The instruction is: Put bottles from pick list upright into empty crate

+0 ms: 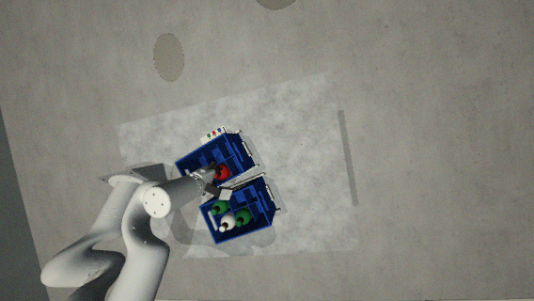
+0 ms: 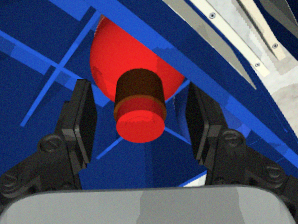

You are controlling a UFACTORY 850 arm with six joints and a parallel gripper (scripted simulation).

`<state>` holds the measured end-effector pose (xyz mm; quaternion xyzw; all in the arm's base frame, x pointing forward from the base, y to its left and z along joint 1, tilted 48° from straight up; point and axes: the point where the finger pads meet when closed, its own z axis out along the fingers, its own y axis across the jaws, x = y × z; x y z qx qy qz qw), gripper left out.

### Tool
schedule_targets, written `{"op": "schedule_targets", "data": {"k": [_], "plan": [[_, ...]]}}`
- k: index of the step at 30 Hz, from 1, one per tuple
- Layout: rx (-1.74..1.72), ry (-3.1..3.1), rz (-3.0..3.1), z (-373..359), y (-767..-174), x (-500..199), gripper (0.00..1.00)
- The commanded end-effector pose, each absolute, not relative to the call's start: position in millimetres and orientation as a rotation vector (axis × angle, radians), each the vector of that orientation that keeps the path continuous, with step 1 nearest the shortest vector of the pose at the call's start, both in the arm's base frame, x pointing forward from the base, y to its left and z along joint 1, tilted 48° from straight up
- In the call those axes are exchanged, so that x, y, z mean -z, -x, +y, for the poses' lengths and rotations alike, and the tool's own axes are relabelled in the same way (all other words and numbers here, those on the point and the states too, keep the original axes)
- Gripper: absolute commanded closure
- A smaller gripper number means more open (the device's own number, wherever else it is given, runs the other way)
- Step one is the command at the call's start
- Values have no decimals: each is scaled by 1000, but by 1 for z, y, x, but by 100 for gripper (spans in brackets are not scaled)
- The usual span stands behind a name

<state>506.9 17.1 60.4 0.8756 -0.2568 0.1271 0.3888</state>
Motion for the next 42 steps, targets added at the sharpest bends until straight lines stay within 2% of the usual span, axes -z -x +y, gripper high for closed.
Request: {"op": "schedule_targets", "data": {"k": [1, 16, 42], "plan": [[-325, -2228, -653, 18, -508, -61, 35], [-325, -2228, -653, 20, -507, -63, 35], [-325, -2228, -653, 67, -506, -105, 35]]}}
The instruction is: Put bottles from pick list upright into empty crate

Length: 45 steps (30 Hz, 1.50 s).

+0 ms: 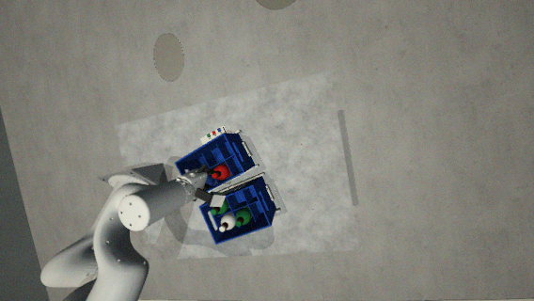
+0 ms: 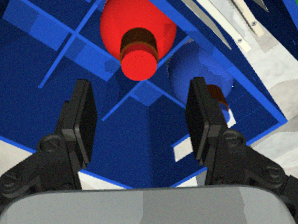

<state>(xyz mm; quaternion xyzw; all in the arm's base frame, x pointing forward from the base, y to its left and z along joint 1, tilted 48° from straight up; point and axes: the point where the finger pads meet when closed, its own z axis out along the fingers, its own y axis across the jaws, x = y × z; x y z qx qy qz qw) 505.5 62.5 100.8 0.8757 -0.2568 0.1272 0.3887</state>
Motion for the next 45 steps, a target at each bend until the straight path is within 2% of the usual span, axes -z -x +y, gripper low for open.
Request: {"op": "schedule_targets", "data": {"k": [1, 11, 45], "plan": [[-325, -2228, -653, 69, -506, -107, 35], [-325, -2228, -653, 81, -505, -117, 35], [-325, -2227, -653, -15, -465, -224, 35]]}}
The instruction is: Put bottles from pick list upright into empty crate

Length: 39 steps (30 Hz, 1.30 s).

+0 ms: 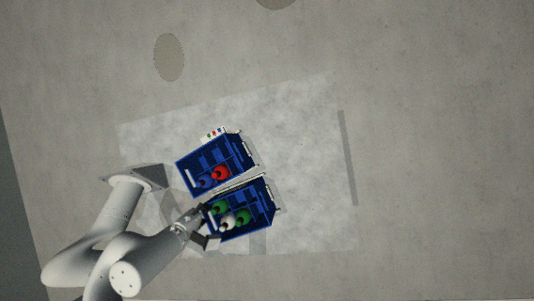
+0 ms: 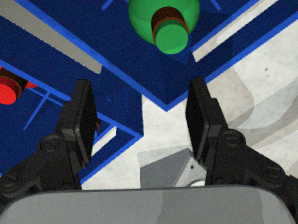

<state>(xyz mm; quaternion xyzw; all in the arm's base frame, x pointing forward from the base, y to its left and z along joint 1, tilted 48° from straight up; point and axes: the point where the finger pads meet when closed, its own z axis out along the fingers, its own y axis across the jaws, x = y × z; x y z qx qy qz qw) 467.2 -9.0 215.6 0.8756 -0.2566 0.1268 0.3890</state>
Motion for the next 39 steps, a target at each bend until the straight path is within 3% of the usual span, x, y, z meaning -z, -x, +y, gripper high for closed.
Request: {"op": "schedule_targets", "data": {"k": [1, 39], "plan": [[-325, -2227, -653, -19, -464, -228, 35], [-325, -2227, -653, -48, -462, -214, 35]]}}
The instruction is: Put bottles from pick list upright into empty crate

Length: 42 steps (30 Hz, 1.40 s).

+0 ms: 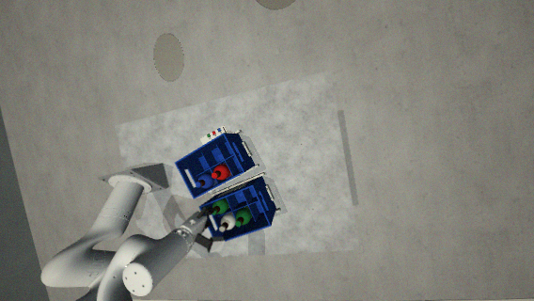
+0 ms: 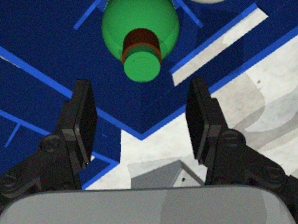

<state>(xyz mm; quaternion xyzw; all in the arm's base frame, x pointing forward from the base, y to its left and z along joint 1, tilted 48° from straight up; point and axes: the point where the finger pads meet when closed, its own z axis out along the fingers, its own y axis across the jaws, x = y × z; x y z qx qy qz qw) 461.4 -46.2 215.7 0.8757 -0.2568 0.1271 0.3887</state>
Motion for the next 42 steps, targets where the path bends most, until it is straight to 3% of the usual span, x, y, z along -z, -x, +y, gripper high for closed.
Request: {"op": "schedule_targets", "data": {"k": [1, 42], "plan": [[-325, -2227, -653, -49, -462, -213, 35], [-325, -2227, -653, -85, -463, -181, 35]]}}
